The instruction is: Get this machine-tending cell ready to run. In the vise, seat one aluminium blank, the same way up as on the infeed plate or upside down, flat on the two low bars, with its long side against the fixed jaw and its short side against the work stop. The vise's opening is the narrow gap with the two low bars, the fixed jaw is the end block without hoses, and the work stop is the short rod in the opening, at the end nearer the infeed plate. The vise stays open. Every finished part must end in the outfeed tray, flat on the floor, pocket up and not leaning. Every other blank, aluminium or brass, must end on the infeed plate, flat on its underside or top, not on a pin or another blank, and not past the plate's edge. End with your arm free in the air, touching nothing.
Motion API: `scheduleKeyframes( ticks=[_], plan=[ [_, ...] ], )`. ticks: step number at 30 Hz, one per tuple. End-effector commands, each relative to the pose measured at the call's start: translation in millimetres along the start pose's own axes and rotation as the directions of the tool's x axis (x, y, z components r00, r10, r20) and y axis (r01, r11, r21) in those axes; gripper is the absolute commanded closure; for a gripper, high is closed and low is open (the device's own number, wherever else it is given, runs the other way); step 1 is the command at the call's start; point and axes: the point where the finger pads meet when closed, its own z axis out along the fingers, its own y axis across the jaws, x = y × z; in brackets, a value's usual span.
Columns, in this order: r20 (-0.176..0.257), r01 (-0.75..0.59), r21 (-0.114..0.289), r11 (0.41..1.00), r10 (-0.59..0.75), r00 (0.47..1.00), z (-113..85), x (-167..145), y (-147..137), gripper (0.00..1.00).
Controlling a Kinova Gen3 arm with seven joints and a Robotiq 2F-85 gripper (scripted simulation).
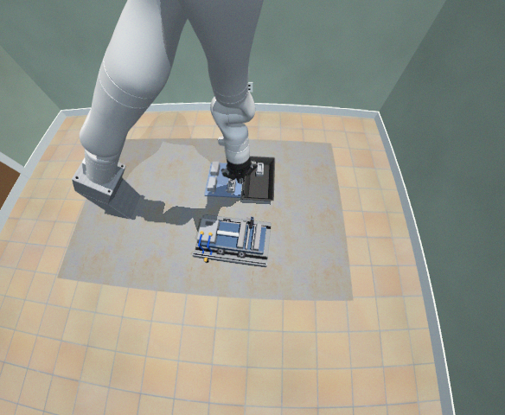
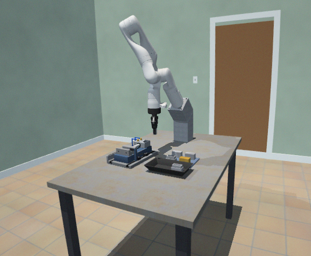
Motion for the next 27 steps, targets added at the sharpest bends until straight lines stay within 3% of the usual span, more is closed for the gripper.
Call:
scheduleKeyframes(
  ticks=[1, 27],
  plan=[
    [-0.007, -0.013, 0.0, 1.0, 0.013, 1.0, 0.8, 12.9, -3.9, 1.0],
    [-0.008, -0.253, 0.0, 0.967, 0.253, 0.967, 0.0, 63.1, -18.2, 1.0]
  ],
)
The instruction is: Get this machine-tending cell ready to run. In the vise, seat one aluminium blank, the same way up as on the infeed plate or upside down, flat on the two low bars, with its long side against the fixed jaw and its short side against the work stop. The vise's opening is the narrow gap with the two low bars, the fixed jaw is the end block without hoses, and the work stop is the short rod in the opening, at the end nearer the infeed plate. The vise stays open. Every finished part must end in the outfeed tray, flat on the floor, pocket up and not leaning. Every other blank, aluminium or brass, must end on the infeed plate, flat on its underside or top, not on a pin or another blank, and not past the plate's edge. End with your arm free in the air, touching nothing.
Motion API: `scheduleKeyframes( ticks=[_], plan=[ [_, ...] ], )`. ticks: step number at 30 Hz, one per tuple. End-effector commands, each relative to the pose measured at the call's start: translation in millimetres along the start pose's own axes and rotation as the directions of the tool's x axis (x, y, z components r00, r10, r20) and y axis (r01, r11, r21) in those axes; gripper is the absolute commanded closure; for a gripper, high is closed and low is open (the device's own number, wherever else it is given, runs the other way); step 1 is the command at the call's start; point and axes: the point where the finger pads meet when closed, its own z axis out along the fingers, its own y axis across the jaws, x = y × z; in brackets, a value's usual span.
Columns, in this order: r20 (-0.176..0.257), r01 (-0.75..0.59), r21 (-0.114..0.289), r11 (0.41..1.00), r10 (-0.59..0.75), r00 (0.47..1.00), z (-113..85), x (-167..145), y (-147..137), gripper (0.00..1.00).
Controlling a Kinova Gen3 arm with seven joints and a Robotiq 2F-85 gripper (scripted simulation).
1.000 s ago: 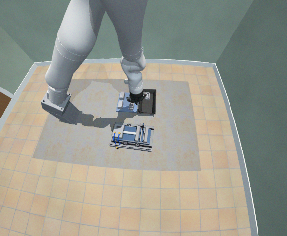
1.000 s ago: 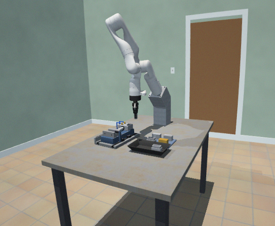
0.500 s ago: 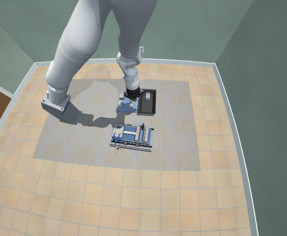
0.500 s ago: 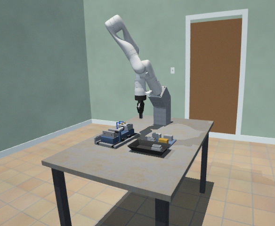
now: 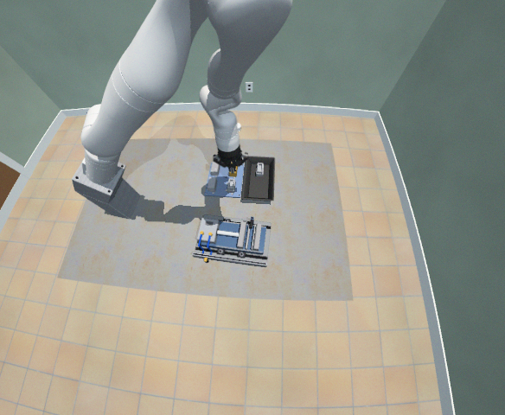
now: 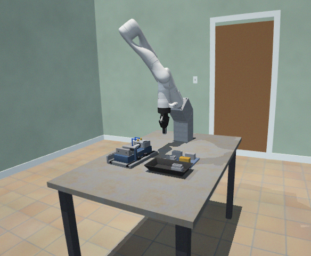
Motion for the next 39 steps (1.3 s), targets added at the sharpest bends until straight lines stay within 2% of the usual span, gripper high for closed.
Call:
scheduleKeyframes(
  ticks=[1, 20, 39],
  plan=[
    [-0.007, -0.007, 0.004, 1.0, 0.007, 1.0, 0.4, 8.2, -5.0, 1.0],
    [-0.006, -0.106, 0.005, 0.994, 0.106, 0.994, 0.6, 26.8, -16.4, 1.0],
    [-0.006, -0.132, 0.004, 0.991, 0.132, 0.991, 0.4, 31.5, -19.3, 1.0]
  ],
)
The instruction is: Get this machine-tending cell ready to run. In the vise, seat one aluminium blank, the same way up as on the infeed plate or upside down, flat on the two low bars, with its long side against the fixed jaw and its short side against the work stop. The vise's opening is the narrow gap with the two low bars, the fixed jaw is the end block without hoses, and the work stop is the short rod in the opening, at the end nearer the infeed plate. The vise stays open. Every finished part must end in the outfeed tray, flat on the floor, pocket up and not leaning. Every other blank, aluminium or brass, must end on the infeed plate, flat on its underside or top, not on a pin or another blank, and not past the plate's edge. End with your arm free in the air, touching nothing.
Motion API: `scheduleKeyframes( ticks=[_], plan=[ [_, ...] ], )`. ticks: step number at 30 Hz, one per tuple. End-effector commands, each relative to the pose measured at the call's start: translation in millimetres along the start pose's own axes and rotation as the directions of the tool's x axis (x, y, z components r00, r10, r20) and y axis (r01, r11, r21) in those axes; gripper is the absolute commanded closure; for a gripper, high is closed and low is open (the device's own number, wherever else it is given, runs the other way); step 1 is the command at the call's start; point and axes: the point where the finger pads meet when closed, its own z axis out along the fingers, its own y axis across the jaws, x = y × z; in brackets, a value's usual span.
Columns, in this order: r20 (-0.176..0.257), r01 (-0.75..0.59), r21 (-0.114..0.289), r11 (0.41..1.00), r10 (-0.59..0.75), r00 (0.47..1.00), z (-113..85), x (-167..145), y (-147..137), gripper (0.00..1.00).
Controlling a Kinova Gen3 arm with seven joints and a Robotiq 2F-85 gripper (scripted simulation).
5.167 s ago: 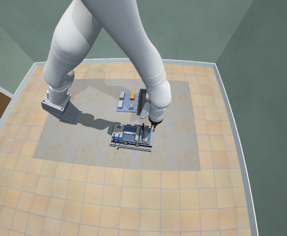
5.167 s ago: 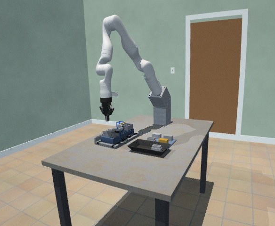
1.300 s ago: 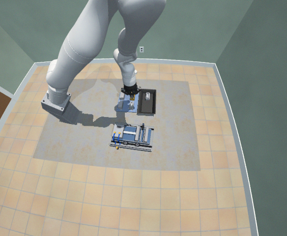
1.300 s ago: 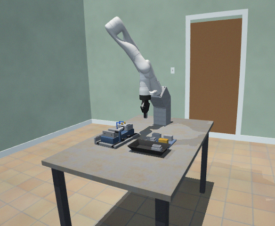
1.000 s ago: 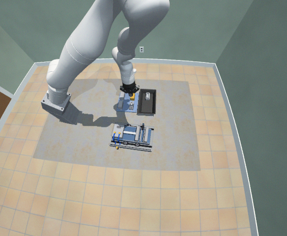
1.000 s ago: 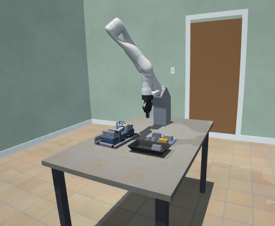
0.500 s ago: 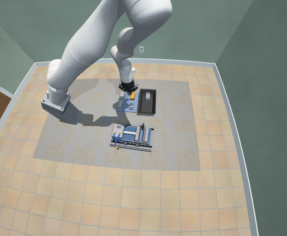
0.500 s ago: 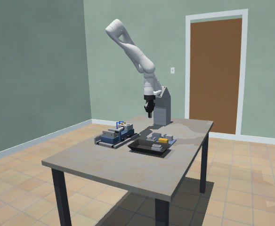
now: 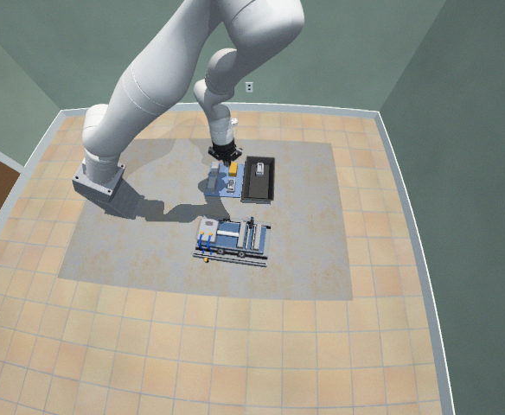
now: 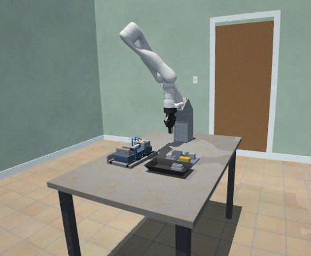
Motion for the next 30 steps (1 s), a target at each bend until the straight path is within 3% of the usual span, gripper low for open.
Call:
scheduleKeyframes(
  ticks=[1, 7, 8, 30],
  plan=[
    [-0.001, 0.001, 0.0, 1.0, -0.001, 1.0, -0.3, 0.6, -0.1, 1.0],
    [-0.001, 0.0, 0.0, 1.0, 0.0, 1.0, -0.3, 0.7, -0.2, 1.0],
    [-0.001, 0.0, 0.0, 1.0, 0.0, 1.0, -0.3, 0.7, -0.2, 0.33],
    [-0.001, 0.0, 0.0, 1.0, 0.0, 1.0, -0.3, 0.7, -0.2, 0.33]
  ],
)
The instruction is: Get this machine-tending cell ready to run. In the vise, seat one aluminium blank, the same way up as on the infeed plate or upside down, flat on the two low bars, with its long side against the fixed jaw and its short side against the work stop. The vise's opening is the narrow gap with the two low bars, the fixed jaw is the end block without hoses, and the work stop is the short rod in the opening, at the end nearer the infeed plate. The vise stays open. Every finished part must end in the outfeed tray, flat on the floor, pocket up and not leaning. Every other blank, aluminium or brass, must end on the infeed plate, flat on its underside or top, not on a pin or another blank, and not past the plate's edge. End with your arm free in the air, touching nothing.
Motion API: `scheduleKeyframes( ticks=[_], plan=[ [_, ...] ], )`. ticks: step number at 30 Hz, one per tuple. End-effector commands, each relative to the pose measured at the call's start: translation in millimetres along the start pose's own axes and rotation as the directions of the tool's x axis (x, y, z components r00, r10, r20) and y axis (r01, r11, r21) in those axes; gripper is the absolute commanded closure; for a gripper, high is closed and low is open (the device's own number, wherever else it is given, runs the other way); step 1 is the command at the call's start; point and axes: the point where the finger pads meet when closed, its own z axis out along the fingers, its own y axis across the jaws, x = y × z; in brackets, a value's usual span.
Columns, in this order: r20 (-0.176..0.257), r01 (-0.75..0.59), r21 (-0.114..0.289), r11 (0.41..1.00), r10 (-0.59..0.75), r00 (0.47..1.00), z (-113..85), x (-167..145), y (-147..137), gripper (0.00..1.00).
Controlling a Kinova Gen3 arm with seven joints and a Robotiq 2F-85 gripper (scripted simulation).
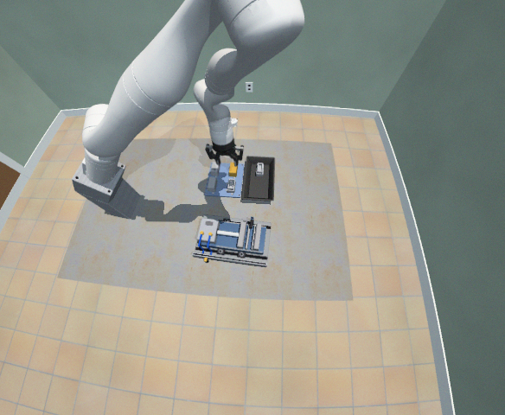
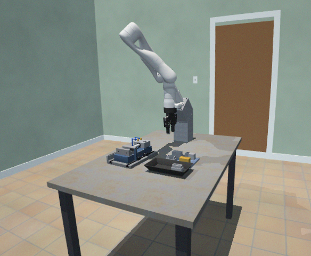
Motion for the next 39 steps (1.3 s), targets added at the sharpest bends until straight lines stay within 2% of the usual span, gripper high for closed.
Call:
scheduleKeyframes(
  ticks=[1, 16, 27, 39],
  plan=[
    [-0.001, 0.0, -0.001, 1.0, 0.0, 1.0, -0.4, 0.2, 0.3, 0.33],
    [-0.001, 0.0, -0.001, 1.0, 0.0, 1.0, 0.1, 0.2, 0.3, 0.33],
    [0.0, 0.0, -0.001, 1.0, 0.0, 1.0, 8.3, 0.3, 0.2, 0.33],
    [0.0, 0.0, -0.001, 1.0, 0.0, 1.0, 39.7, 0.3, 0.0, 0.33]
  ],
)
